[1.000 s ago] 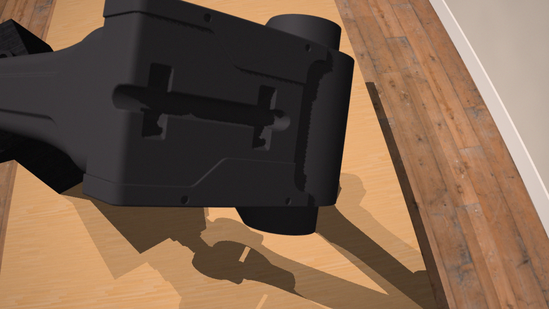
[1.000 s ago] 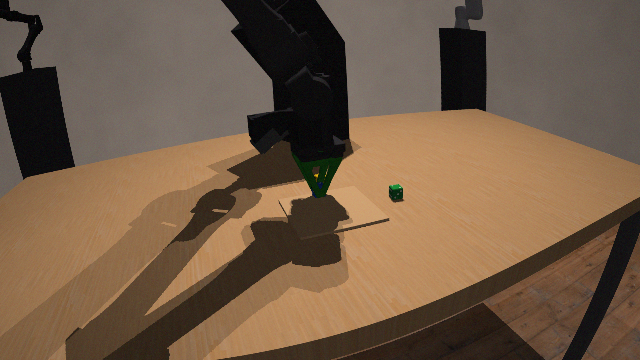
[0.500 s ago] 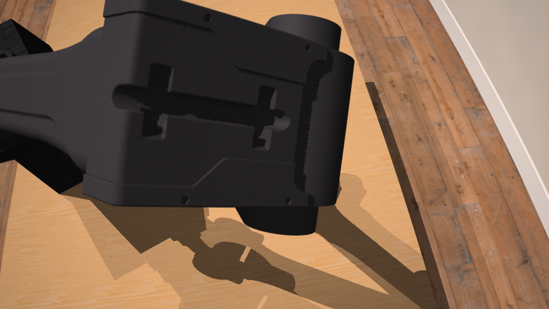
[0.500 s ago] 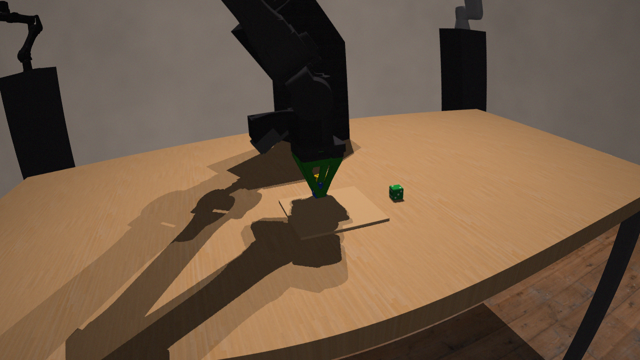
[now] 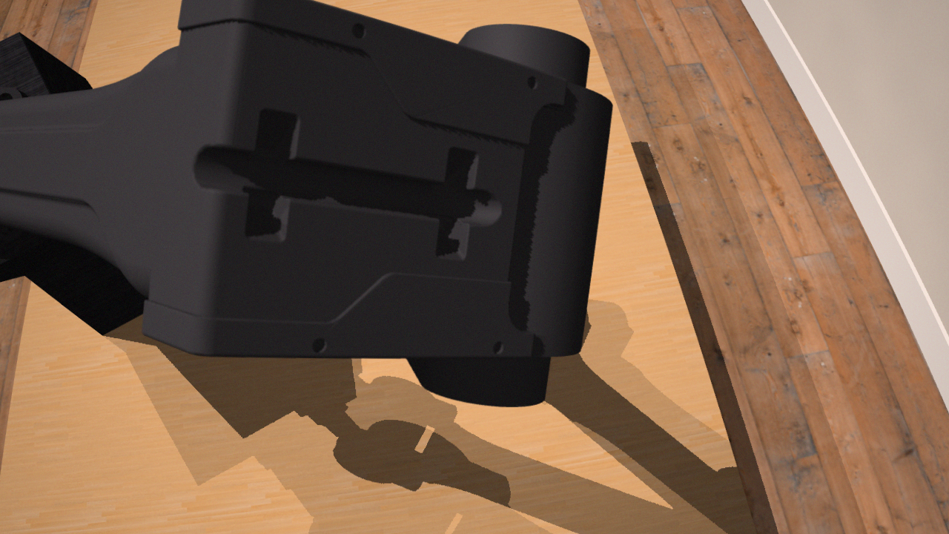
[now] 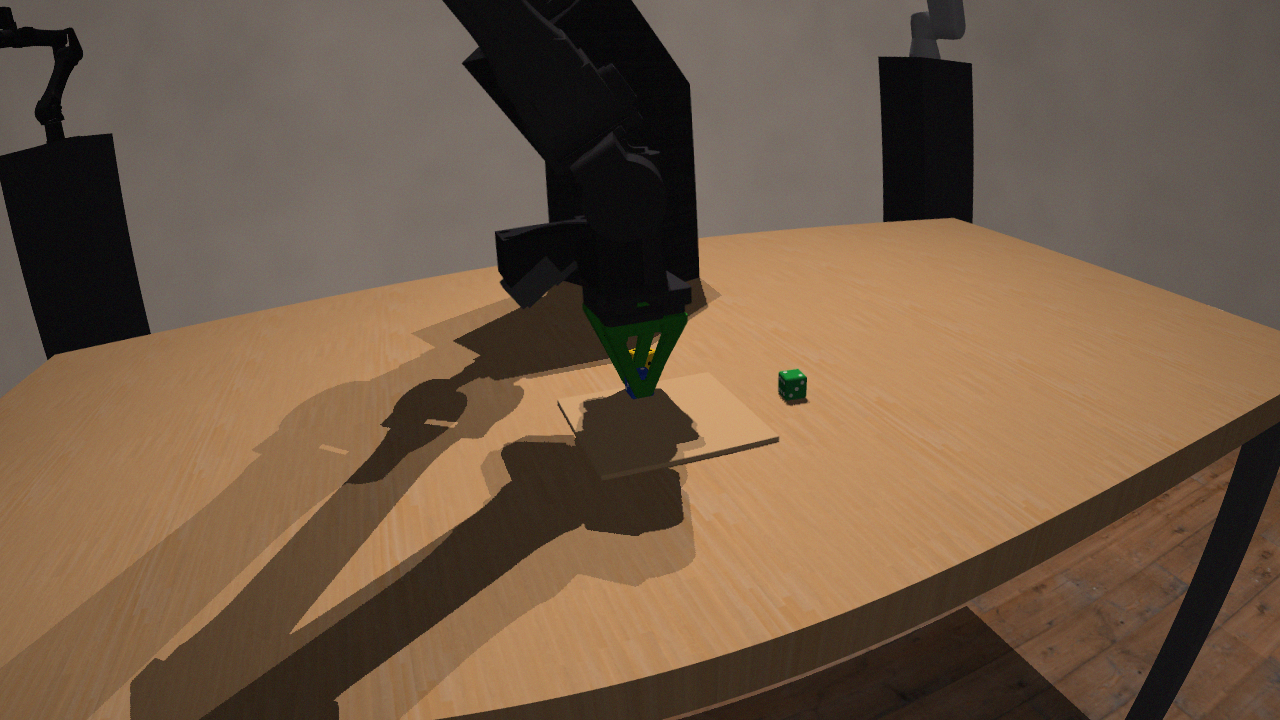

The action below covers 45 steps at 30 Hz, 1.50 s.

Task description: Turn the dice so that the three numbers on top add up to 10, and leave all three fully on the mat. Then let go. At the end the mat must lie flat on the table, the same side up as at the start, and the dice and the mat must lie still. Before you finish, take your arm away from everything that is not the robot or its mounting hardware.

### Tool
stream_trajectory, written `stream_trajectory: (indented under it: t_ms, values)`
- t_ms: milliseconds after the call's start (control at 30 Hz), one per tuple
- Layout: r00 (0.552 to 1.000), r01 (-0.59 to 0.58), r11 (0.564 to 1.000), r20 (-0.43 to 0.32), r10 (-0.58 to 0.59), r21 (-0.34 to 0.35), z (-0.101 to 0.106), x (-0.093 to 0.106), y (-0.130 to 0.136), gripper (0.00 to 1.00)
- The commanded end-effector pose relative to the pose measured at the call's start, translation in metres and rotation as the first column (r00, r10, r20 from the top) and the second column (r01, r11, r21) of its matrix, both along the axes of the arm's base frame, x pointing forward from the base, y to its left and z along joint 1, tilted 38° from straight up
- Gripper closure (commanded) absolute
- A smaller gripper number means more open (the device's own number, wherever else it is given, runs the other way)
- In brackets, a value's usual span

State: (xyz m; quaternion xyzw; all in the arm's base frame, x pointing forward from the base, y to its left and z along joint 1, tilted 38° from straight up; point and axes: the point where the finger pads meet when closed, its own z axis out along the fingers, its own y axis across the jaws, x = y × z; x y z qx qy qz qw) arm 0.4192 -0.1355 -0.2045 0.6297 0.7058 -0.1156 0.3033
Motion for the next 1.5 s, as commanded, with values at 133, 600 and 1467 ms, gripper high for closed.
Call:
stream_trajectory:
  t_ms: [133,600,1467]
  values:
    - [1.000,-0.011,1.000,0.014,0.011,-0.006,0.001,0.007,-0.001,0.66]
    - [1.000,-0.015,1.000,0.004,0.015,-0.001,0.014,-0.003,0.013,0.66]
    - [1.000,0.005,1.000,0.003,-0.005,0.000,0.073,-0.027,0.049,0.00]
